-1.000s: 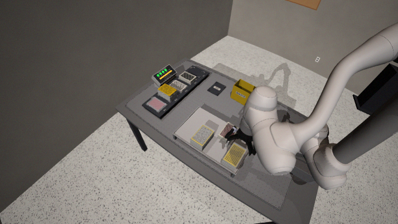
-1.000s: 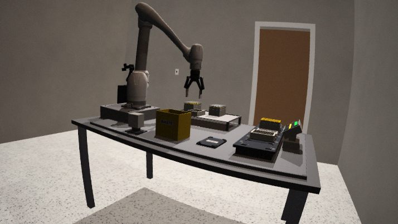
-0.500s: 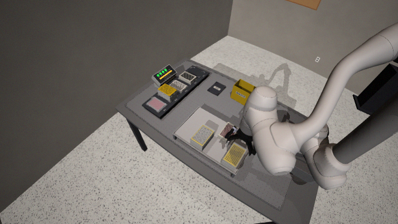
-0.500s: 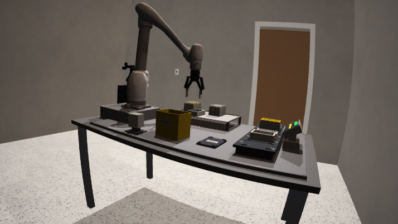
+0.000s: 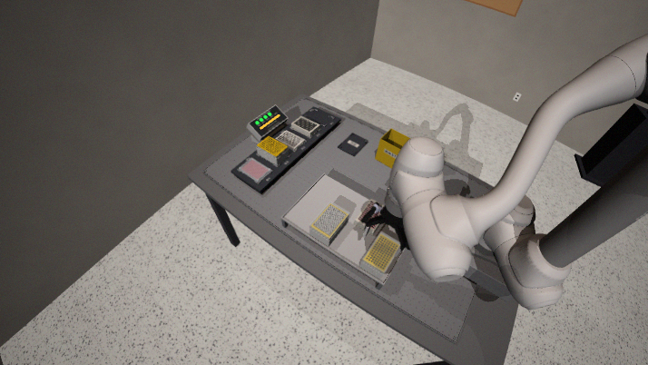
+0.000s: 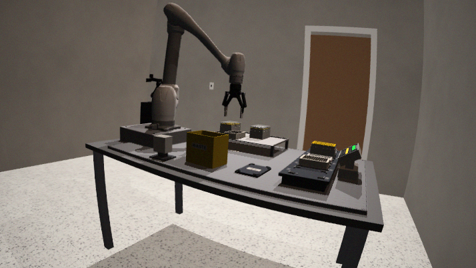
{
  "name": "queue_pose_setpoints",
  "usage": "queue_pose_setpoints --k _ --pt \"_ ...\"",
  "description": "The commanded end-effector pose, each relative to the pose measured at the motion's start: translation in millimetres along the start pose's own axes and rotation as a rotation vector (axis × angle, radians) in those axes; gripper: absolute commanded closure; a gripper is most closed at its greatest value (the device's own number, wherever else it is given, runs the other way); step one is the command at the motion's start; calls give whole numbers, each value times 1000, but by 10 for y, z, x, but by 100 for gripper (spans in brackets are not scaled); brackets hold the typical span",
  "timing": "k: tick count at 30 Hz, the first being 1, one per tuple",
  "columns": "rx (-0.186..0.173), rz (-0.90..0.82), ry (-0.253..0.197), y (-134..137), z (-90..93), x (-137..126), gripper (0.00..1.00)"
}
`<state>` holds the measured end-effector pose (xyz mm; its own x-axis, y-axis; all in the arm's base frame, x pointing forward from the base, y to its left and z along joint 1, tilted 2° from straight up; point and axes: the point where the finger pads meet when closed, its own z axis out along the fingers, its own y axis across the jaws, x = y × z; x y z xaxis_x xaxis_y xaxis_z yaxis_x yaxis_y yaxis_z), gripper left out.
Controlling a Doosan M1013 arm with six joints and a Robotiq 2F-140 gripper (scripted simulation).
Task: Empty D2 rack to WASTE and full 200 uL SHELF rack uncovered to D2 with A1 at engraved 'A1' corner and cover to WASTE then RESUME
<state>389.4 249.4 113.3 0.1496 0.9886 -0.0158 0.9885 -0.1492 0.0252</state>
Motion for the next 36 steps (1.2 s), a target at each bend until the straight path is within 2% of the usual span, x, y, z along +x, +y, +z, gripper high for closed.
queue_pose_setpoints --k 1,17,19,34,36 --pt "-1 -2 1 87 -6 6 23" --pt "-1 -2 1 837 -6 7 23" --pt "-1 -2 1 837 -6 7 23" --pt "-1 -2 1 1587 -7 8 23" --pt "-1 -2 1 1587 -7 8 23"
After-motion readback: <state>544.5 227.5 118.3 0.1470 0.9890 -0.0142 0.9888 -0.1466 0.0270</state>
